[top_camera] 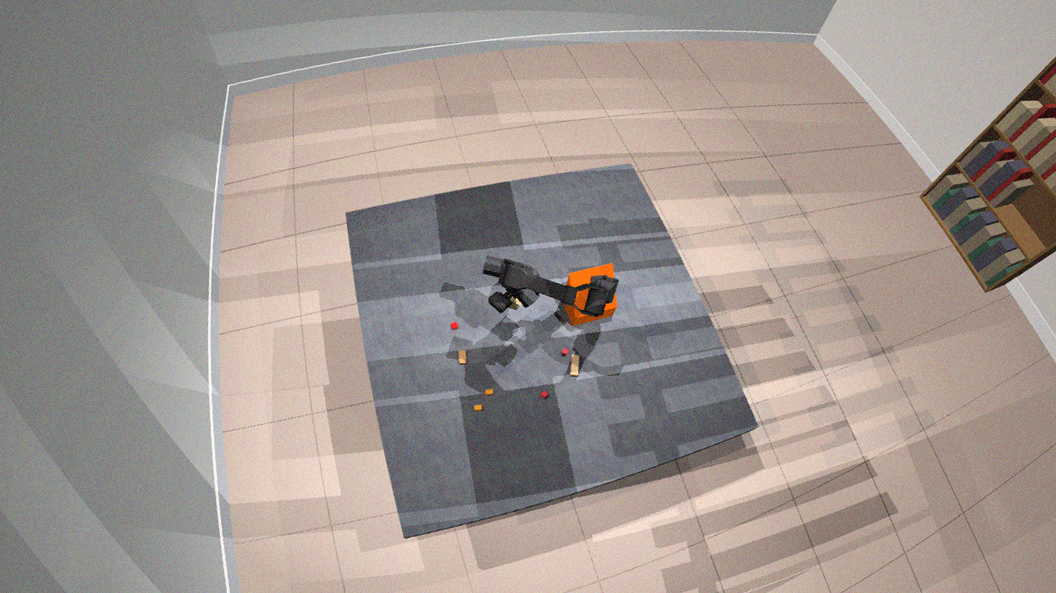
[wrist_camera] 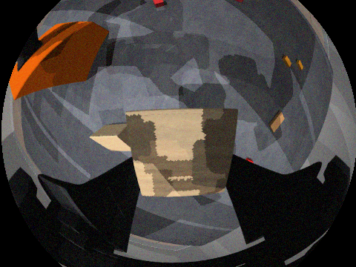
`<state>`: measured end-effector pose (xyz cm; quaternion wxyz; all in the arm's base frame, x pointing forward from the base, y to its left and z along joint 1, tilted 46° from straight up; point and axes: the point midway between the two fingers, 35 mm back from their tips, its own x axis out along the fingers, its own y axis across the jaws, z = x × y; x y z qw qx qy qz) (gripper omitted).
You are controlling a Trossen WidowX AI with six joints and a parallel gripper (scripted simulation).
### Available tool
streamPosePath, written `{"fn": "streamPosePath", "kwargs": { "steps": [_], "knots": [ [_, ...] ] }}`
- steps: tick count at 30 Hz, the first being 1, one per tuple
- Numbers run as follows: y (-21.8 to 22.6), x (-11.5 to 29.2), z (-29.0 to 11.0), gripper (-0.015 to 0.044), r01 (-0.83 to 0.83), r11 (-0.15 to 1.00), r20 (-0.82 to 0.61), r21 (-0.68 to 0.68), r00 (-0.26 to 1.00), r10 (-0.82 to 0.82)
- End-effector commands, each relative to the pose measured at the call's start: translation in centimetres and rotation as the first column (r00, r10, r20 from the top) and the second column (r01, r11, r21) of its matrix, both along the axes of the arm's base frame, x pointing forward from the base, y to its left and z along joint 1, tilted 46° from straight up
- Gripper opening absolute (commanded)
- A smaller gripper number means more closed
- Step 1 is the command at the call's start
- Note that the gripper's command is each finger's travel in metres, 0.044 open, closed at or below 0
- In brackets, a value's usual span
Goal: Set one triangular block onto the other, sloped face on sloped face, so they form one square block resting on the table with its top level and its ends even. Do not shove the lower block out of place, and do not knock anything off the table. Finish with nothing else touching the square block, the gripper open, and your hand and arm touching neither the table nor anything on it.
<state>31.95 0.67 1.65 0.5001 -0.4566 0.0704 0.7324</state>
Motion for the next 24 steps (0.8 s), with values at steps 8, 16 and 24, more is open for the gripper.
{"fn": "streamPosePath", "kwargs": {
  "steps": [8, 16, 24],
  "knots": [
    [-4.6, 0.0, -3.1, 0.0000, -0.003, 1.000, -0.009, -0.002, 1.000, 0.003],
    [-7.8, -0.6, -5.3, 0.0000, -0.009, 1.000, -0.011, 0.007, 1.000, 0.009],
    [-10.5, -1.4, -7.3, 0.0000, 0.005, 1.000, -0.032, 0.011, 0.999, -0.005]
  ]
}}
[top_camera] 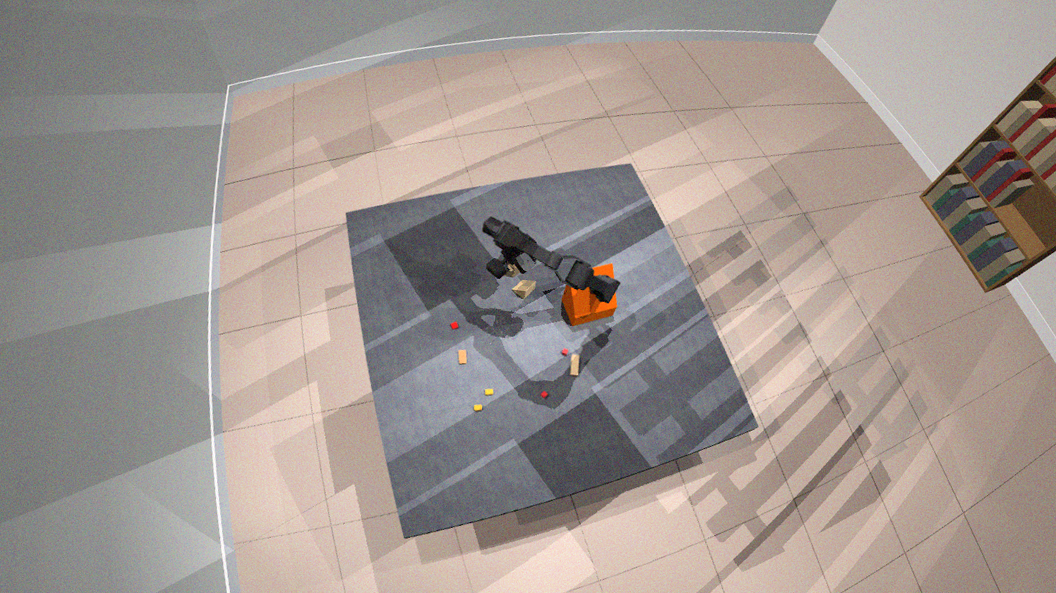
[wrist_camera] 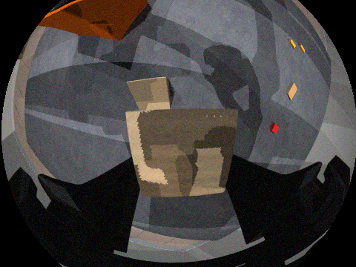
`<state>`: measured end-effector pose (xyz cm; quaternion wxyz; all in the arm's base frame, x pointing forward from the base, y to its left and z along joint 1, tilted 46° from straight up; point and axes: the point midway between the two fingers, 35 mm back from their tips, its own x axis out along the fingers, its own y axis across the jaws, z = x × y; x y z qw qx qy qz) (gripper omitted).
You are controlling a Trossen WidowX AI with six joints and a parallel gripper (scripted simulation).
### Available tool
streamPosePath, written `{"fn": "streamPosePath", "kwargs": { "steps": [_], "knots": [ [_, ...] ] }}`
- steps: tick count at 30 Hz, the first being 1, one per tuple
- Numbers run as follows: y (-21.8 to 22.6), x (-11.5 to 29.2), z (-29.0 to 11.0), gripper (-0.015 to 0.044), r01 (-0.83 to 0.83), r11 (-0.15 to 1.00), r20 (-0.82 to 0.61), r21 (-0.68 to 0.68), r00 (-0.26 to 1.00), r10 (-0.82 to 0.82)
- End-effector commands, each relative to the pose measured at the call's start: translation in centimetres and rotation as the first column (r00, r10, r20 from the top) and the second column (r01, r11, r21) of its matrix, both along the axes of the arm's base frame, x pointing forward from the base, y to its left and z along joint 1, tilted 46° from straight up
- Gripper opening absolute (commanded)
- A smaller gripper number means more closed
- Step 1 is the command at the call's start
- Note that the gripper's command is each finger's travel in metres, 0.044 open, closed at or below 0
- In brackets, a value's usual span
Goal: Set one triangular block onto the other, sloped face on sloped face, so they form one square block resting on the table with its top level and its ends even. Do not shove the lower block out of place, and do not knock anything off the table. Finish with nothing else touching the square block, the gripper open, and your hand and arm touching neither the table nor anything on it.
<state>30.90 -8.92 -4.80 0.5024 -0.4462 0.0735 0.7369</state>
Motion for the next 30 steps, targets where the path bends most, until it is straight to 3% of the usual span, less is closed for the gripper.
{"fn": "streamPosePath", "kwargs": {
  "steps": [1, 14, 30],
  "knots": [
    [-1.2, -0.5, -1.0, 0.0000, 0.001, 1.000, -0.010, 0.004, 1.000, -0.001],
    [-4.2, -1.9, -3.5, 0.0000, -0.026, 0.999, 0.016, 0.040, 1.000, 0.025],
    [1.1, -3.8, -6.4, 0.0000, -0.025, 0.999, 0.016, 0.043, 1.000, 0.025]
  ]
}}
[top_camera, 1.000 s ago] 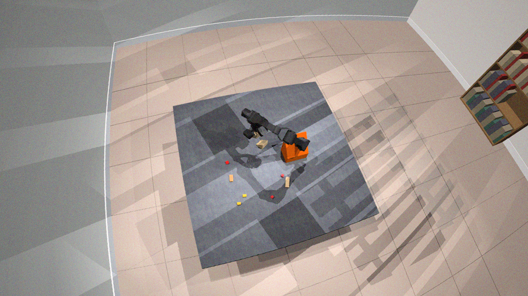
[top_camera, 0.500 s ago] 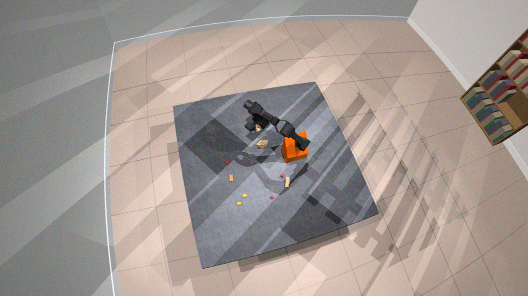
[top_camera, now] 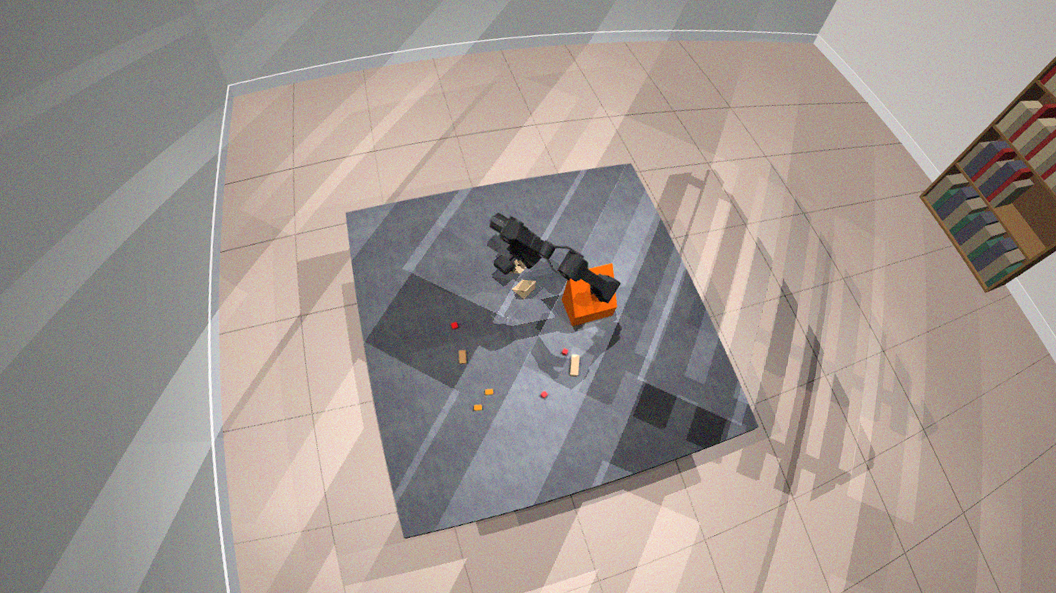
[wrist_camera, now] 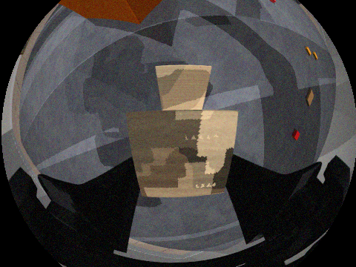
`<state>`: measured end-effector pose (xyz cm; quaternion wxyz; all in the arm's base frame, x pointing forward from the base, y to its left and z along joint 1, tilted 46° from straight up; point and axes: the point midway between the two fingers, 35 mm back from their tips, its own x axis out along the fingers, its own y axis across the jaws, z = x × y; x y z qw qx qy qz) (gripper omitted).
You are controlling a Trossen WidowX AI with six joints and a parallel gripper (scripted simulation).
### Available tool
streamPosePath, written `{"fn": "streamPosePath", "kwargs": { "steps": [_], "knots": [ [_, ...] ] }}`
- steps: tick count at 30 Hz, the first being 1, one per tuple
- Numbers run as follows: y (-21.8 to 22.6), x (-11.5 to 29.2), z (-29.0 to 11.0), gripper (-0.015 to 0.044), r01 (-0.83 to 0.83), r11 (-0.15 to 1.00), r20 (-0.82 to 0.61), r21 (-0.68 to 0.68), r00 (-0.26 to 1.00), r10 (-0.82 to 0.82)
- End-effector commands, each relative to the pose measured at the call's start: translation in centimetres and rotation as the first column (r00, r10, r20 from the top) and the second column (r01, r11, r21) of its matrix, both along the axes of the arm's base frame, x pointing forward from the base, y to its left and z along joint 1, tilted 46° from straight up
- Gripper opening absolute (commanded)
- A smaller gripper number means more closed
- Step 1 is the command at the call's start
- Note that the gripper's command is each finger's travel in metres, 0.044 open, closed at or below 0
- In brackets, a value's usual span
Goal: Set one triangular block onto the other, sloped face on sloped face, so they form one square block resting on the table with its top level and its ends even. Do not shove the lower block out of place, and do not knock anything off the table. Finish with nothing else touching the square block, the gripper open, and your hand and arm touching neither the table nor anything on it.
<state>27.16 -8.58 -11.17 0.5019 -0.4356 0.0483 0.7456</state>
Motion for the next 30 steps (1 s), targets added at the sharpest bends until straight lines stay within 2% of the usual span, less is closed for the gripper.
{"fn": "streamPosePath", "kwargs": {
  "steps": [1, 15, 30],
  "knots": [
    [1.1, -0.3, -0.2, 0.0000, 0.006, 1.000, 0.013, -0.005, 1.000, -0.006],
    [5.0, -1.7, -1.8, 0.0000, 0.005, 1.000, 0.012, -0.001, 1.000, -0.005],
    [5.1, -1.6, -1.6, 0.0000, 0.011, 1.000, 0.019, 0.001, 1.000, -0.011]
  ]
}}
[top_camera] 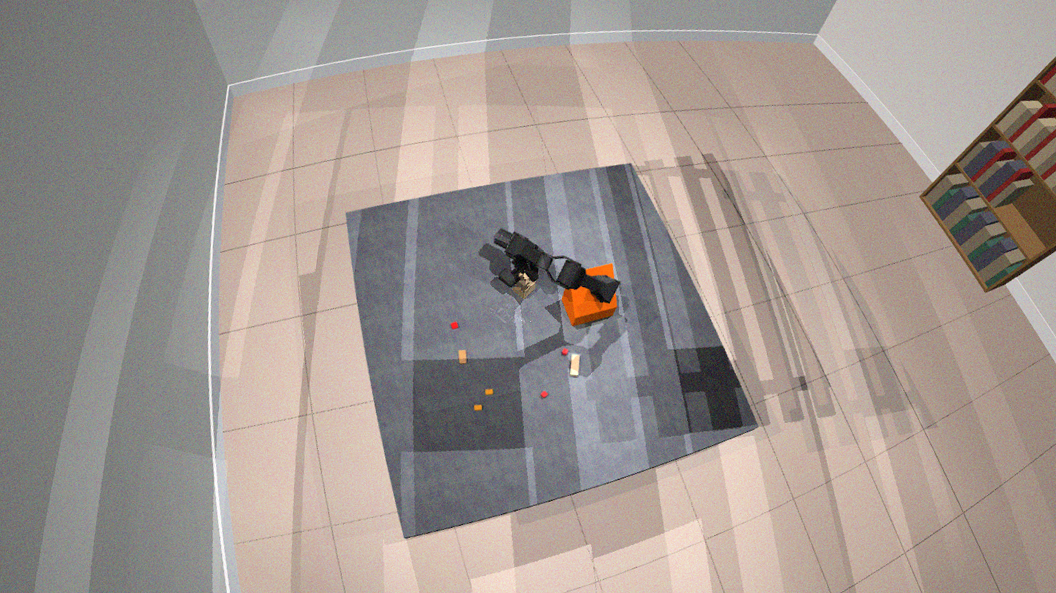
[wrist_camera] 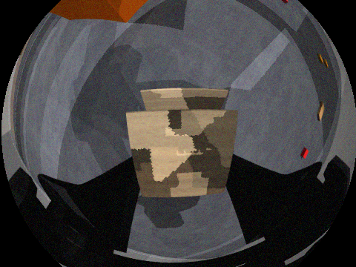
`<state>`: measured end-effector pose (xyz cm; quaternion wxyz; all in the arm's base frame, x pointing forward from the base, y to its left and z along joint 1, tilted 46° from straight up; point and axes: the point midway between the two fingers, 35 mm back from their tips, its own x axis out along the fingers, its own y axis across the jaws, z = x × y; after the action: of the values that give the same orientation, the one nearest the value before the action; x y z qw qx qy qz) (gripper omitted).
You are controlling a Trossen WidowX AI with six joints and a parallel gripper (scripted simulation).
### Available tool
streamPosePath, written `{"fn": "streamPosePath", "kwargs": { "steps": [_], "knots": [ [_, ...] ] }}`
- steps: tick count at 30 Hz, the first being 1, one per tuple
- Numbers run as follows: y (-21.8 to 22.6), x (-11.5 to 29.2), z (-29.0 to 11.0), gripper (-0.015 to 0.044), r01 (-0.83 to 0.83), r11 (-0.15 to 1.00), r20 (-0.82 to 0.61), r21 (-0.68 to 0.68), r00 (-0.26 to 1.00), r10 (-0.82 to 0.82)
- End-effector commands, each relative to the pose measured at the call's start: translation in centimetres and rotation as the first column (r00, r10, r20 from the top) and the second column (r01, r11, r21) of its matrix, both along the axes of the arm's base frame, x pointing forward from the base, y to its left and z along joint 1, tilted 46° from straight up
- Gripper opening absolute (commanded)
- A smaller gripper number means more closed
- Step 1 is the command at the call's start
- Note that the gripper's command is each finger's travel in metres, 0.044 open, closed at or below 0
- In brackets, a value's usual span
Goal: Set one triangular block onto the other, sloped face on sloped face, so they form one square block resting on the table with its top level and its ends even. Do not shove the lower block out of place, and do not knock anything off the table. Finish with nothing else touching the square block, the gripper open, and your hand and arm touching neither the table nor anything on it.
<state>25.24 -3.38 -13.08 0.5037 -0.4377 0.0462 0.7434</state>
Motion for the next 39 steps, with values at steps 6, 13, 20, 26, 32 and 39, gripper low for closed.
{"fn": "streamPosePath", "kwargs": {
  "steps": [6, 13, 20, 26, 32, 39],
  "knots": [
    [-0.10, 0.31, 0.27, 0.0000, 0.008, 1.000, 0.011, -0.002, 1.000, -0.008],
    [-0.05, 0.42, 0.30, 0.0000, 0.008, 1.000, 0.011, -0.002, 1.000, -0.008],
    [-0.06, 0.48, 0.35, 0.0000, 0.009, 1.000, 0.013, -0.002, 1.000, -0.009],
    [0.00, 0.46, 0.32, 0.0000, 0.009, 1.000, 0.013, -0.002, 1.000, -0.009],
    [0.31, 0.36, 0.15, 0.0000, 0.009, 1.000, 0.013, -0.001, 1.000, -0.009],
    [0.71, 0.22, -0.05, 0.0000, 0.009, 1.000, 0.012, -0.001, 1.000, -0.009]
  ]
}}
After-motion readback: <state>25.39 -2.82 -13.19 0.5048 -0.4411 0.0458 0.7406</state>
